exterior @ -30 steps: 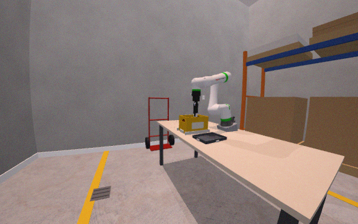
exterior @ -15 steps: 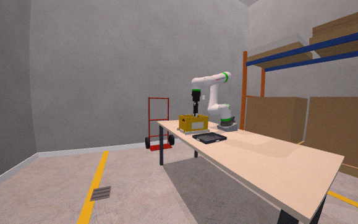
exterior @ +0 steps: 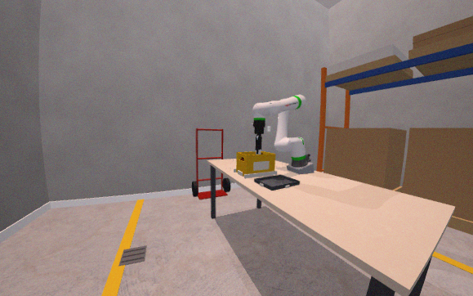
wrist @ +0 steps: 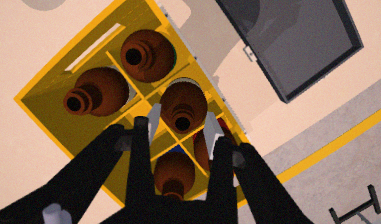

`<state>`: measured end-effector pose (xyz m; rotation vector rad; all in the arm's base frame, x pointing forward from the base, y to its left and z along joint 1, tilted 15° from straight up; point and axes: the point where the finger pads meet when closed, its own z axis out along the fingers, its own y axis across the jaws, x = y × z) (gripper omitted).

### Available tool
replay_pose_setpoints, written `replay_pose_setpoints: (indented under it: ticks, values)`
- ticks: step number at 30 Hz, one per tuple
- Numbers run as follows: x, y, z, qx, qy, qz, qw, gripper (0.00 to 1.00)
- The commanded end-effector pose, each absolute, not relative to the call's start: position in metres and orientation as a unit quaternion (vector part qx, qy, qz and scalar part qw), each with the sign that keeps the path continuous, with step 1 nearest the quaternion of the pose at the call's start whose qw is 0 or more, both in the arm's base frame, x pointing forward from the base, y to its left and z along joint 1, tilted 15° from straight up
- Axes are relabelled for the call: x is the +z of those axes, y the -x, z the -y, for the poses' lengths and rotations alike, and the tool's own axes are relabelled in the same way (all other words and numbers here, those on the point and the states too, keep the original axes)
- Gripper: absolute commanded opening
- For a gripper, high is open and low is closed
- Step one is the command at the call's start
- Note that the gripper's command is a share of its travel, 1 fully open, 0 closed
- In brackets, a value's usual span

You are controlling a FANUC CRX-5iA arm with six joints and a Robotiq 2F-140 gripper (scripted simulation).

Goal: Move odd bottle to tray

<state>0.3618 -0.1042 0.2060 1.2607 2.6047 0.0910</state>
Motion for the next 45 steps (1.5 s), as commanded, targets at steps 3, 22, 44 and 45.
replay_pose_setpoints:
  ticks: [3, 22, 44, 45]
  values:
    - [0.2067, -0.3621, 0.1044, 0.031, -0.432, -0.893, 0.124, 0.44]
    - [0.2067, -0.3621, 0.1044, 0.031, -0.432, -0.893, 0.124, 0.1]
    - [0.2067, -0.3621, 0.1044, 0.031, -0.432, -0.893, 0.124, 0.1]
    - [0.2067, -0.3621, 0.1044, 0.031, -0.432, -0.893, 0.124, 0.1]
